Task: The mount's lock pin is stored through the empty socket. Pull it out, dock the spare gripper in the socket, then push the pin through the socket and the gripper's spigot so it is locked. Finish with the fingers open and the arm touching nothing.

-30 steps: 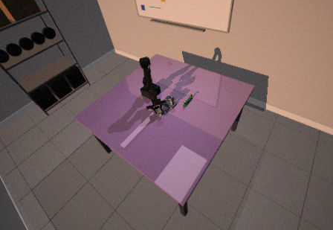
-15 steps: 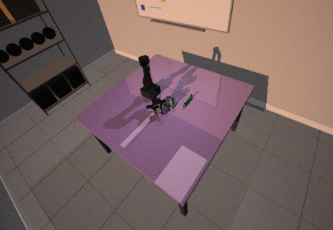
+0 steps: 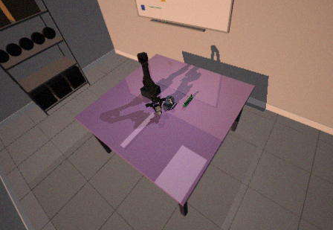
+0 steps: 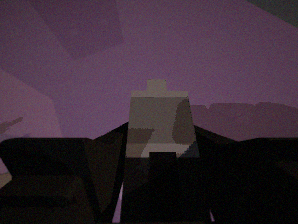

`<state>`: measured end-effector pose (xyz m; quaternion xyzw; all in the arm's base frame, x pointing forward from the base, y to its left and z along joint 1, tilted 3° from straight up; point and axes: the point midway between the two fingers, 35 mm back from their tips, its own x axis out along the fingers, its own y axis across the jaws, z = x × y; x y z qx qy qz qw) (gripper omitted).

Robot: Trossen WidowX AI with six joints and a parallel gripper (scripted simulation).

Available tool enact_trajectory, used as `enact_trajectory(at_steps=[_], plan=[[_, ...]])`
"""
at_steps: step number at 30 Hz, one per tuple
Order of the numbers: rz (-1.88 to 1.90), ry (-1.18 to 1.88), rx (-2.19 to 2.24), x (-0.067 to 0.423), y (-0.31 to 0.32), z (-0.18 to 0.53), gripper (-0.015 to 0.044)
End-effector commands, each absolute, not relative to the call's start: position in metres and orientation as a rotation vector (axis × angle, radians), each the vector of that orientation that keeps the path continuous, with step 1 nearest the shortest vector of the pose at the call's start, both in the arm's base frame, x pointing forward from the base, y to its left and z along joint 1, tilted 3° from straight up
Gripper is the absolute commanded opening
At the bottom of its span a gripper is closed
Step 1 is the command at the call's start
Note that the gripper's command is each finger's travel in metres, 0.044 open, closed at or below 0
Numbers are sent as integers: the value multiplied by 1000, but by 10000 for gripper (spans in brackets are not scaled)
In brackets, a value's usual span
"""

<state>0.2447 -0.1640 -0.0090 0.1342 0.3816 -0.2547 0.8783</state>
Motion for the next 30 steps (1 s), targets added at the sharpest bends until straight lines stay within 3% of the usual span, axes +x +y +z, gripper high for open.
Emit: enact_trajectory(at_steps=[1, 30], plan=[[-529, 770, 270, 251, -168, 7, 0], [-529, 770, 269, 238, -162, 75, 0]])
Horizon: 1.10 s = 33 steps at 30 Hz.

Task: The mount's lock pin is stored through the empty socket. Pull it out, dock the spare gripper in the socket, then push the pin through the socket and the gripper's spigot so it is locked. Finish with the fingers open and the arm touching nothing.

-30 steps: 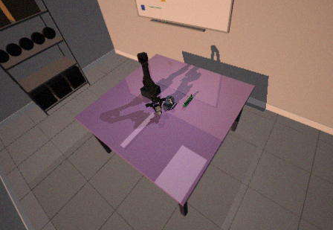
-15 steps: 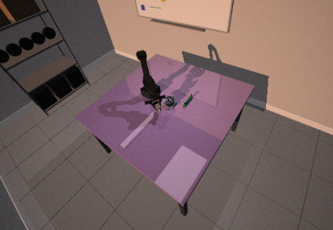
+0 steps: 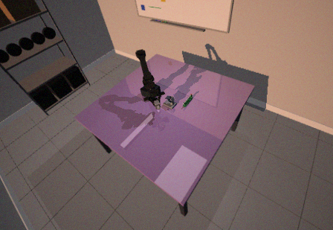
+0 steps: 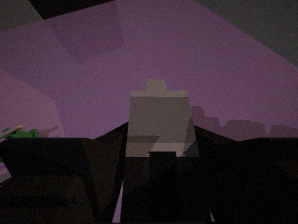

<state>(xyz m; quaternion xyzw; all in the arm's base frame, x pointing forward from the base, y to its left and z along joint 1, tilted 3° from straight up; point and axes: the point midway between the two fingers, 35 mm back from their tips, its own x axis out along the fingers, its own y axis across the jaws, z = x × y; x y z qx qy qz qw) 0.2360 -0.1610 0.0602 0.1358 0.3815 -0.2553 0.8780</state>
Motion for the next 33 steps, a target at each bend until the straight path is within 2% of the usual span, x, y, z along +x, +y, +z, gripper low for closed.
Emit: enact_trajectory(at_steps=[1, 15, 33], plan=[[-529, 770, 269, 238, -162, 75, 0], [-528, 800, 283, 236, -160, 67, 0], [-411, 1039, 297, 254, -133, 68, 0]])
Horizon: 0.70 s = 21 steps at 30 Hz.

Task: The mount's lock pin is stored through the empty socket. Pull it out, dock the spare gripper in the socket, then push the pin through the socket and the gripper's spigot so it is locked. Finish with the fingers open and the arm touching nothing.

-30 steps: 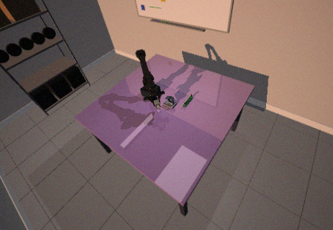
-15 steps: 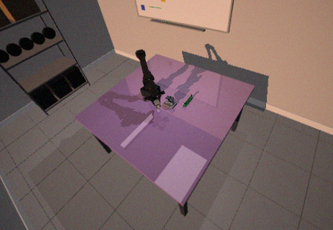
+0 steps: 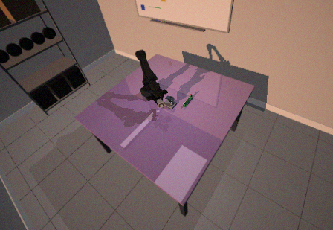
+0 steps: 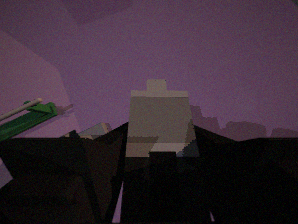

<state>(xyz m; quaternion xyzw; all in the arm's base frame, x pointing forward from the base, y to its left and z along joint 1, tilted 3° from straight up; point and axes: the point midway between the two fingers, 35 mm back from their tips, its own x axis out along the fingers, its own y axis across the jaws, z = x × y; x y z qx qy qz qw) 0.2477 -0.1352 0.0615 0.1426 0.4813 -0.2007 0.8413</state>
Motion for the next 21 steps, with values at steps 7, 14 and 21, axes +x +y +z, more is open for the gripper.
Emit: enact_trajectory(at_steps=[7, 14, 21], plan=[[-367, 1134, 295, 259, -121, 70, 0], [-322, 1227, 291, 264, -107, 73, 0], [-280, 1318, 281, 268, -92, 76, 0]])
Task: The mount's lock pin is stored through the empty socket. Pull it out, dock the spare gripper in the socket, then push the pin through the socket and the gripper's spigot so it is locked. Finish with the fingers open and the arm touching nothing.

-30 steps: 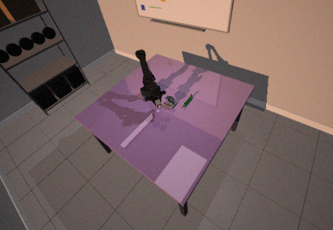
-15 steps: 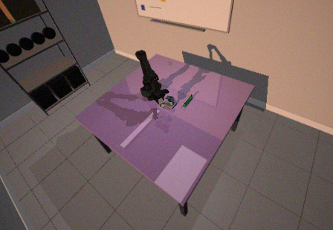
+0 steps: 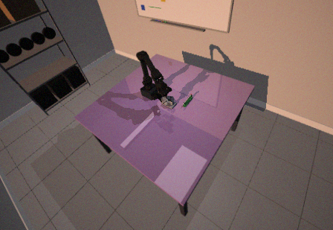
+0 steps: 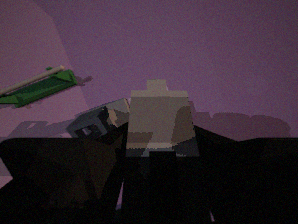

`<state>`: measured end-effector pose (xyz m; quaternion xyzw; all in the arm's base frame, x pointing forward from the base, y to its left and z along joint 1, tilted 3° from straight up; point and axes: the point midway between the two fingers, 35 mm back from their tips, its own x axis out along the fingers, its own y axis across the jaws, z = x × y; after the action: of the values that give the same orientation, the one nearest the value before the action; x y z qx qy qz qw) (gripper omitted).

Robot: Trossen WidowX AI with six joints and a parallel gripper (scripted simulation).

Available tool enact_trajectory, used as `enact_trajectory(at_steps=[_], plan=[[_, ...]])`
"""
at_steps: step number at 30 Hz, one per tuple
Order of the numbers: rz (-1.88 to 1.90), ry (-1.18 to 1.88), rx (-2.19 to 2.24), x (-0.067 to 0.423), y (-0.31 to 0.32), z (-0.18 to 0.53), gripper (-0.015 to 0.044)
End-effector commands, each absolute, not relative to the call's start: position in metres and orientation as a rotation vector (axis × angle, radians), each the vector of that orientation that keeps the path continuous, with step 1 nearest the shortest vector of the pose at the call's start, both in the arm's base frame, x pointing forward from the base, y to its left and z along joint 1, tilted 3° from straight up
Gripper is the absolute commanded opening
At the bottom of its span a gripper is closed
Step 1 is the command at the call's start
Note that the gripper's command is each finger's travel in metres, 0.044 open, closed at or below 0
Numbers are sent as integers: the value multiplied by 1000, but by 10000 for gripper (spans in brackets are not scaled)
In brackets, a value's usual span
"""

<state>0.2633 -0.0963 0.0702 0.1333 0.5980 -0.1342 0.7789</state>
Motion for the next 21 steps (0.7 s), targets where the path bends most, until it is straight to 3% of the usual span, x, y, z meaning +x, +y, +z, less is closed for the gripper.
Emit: enact_trajectory(at_steps=[1, 21], plan=[[-274, 1331, 278, 268, -90, 77, 0], [-166, 1602, 207, 268, -56, 95, 0]])
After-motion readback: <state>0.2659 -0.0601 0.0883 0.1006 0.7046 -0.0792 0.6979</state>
